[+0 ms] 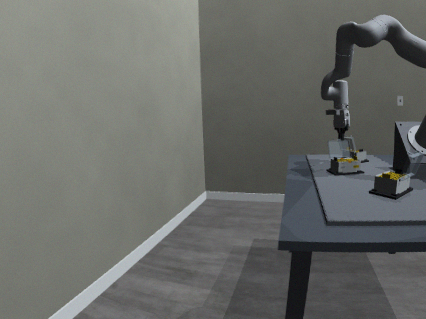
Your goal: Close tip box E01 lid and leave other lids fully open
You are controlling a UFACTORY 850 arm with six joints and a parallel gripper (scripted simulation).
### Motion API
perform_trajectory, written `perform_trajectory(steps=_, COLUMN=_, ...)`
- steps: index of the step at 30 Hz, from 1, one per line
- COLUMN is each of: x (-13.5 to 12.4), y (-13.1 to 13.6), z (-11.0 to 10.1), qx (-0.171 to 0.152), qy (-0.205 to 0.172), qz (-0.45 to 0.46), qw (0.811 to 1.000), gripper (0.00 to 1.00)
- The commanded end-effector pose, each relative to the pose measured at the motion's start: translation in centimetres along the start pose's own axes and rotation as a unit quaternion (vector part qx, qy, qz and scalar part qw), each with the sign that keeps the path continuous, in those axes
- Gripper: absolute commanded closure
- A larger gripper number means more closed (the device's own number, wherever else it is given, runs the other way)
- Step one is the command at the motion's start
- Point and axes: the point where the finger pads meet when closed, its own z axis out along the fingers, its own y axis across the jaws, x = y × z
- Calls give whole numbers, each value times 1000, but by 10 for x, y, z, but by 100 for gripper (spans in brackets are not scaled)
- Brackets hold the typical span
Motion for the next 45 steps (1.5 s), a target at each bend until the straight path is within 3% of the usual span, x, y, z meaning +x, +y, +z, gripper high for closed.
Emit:
perform_trajectory(steps=1, x=-5, y=1, z=-2, qx=-1, qy=0, qz=0, qw=1000, gripper=100)
perform_trajectory(steps=45, x=-55, y=1, z=-9, qx=-1, qy=0, qz=0, qw=1000, gripper=100)
